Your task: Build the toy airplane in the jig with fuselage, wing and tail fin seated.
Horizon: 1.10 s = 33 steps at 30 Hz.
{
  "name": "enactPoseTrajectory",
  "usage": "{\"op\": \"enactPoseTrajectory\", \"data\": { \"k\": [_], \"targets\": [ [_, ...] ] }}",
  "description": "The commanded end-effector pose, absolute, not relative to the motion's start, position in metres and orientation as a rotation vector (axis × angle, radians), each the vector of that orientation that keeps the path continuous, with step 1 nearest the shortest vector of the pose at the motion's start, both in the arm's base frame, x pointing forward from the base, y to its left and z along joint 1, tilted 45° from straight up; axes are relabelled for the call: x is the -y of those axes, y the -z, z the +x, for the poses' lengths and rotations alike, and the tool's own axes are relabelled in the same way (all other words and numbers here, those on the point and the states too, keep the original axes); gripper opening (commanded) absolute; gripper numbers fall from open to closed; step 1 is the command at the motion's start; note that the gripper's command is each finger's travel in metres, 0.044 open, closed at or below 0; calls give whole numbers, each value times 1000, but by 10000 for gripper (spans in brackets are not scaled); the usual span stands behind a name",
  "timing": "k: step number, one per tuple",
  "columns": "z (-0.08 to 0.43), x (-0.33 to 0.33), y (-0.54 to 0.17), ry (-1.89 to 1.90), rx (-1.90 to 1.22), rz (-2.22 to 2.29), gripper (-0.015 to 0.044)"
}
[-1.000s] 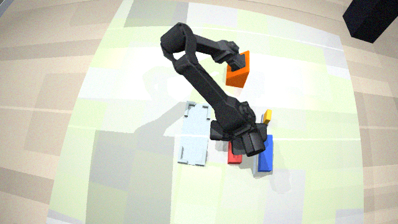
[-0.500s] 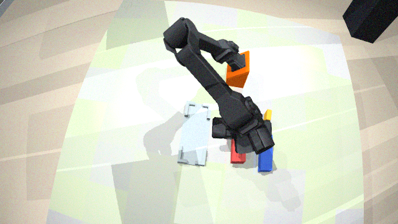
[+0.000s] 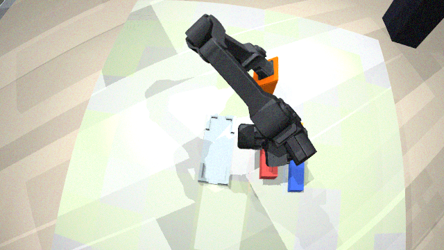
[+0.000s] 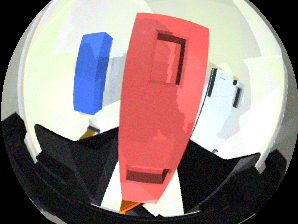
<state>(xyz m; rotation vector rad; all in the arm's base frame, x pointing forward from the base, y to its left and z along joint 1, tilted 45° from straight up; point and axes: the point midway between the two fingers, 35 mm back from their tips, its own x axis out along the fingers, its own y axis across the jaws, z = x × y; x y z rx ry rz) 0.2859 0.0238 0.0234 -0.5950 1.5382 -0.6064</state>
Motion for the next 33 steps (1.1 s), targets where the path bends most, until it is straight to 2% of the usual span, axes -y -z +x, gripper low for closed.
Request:
{"op": "enactPoseTrajectory", "data": {
  "k": [1,11,33],
  "targets": [
    [286,-32,-35,605,-1530,-588,0],
    [284,-43,-52,609,-1530,-597,0],
    [286,24,-72,611,-1521,-567,0]
  ]
}}
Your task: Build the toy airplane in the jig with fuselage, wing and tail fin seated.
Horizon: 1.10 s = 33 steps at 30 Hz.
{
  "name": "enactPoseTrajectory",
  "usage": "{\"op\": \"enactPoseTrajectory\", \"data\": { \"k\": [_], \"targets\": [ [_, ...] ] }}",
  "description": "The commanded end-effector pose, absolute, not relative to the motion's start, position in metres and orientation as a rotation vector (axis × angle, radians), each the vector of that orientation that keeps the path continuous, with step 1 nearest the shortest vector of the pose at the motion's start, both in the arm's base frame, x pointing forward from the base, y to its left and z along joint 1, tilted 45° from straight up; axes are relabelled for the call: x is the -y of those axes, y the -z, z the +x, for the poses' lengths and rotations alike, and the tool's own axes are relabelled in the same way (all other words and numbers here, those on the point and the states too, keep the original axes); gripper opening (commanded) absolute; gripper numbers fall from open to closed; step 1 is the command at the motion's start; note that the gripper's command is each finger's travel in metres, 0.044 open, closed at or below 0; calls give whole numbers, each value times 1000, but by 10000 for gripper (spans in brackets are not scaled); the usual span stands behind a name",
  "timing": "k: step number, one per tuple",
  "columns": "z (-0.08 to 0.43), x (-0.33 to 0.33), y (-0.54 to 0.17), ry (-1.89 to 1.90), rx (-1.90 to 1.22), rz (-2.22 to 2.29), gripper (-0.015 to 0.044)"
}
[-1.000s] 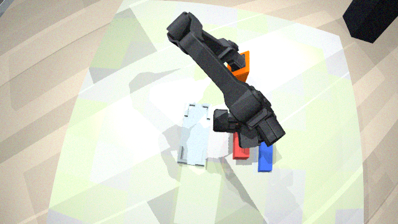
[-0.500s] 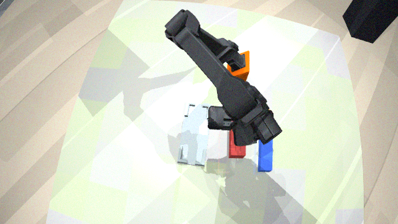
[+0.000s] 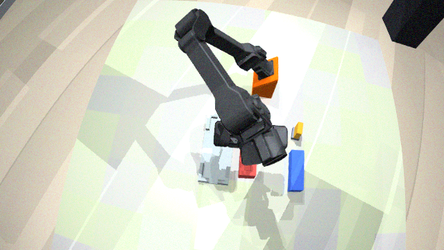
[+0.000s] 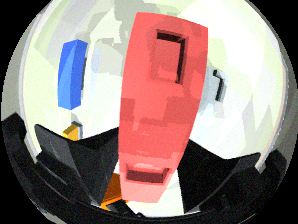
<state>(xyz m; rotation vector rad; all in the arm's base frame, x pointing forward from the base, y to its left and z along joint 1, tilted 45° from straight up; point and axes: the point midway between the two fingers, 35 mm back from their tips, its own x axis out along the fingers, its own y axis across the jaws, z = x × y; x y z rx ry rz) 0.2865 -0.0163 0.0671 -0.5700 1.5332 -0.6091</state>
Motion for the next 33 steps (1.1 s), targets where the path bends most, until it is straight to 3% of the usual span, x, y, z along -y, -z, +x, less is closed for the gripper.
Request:
{"op": "enactPoseTrajectory", "data": {
  "k": [1,26,33],
  "targets": [
    [286,27,-73,612,-1520,-567,0],
    [268,94,-94,656,-1507,-562,0],
    [268,94,-94,656,-1507,-562,184]
  ]
}}
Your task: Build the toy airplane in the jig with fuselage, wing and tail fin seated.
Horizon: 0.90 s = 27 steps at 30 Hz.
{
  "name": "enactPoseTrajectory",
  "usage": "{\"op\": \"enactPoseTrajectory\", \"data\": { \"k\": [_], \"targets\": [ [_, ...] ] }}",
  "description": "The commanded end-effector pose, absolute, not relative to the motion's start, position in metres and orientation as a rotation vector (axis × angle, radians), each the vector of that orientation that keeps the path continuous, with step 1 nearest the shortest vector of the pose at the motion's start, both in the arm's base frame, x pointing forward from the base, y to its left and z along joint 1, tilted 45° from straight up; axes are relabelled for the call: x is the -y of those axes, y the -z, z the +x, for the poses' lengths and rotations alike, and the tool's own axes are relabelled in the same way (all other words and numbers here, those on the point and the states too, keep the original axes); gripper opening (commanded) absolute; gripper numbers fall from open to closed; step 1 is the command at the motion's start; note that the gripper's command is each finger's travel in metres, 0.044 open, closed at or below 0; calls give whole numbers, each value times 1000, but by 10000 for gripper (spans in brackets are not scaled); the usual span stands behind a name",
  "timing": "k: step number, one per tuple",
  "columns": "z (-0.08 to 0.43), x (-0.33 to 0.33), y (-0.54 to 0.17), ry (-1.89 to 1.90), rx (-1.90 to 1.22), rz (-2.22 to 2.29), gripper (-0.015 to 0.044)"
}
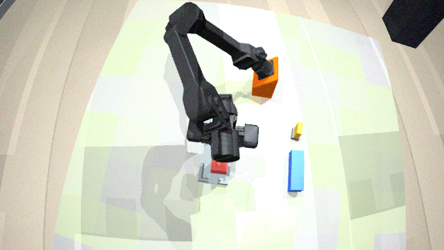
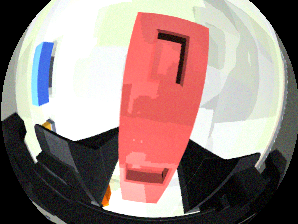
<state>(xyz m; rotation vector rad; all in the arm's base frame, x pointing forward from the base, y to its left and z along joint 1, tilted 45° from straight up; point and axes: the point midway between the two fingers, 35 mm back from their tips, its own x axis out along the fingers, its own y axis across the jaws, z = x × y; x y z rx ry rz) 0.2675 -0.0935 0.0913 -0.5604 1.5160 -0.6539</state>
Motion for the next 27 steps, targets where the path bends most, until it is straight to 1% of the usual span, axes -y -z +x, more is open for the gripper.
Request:
{"op": "enactPoseTrajectory", "data": {
  "k": [1,27],
  "targets": [
    [268,94,-94,656,-1507,-562,195],
    [268,98,-90,656,-1507,-562,195]
  ]
}}
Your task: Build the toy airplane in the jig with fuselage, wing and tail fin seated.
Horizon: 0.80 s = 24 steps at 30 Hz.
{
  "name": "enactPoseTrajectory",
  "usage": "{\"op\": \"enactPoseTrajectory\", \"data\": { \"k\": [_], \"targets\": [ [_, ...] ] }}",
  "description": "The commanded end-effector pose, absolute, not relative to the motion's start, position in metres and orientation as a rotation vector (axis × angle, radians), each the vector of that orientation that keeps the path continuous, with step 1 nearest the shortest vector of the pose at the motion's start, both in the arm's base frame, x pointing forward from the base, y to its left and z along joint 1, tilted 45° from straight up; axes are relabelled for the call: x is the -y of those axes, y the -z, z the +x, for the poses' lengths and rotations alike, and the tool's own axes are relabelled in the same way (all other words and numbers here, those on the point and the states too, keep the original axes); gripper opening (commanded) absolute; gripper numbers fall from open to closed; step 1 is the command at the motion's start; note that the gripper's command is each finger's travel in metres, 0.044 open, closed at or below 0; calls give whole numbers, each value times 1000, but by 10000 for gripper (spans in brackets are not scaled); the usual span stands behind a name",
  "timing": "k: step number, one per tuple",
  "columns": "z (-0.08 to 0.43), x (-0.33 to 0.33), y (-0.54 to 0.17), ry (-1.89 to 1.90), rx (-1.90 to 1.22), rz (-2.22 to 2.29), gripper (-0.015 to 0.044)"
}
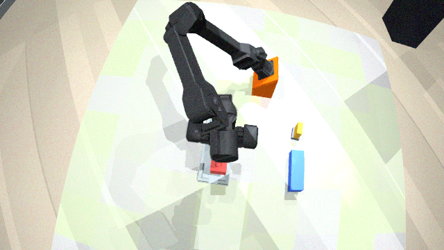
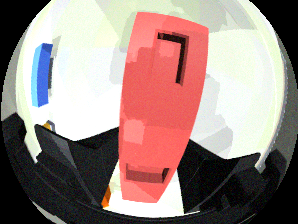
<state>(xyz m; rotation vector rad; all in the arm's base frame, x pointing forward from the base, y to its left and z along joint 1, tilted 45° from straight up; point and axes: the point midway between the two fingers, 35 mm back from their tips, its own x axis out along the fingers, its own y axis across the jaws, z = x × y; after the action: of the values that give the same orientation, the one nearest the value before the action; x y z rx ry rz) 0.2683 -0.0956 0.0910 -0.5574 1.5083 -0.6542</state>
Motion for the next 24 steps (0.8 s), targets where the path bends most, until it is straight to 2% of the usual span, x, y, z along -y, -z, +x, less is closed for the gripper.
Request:
{"op": "enactPoseTrajectory", "data": {
  "k": [1,24],
  "targets": [
    [268,100,-89,656,-1507,-562,195],
    [266,123,-67,658,-1506,-563,195]
  ]
}}
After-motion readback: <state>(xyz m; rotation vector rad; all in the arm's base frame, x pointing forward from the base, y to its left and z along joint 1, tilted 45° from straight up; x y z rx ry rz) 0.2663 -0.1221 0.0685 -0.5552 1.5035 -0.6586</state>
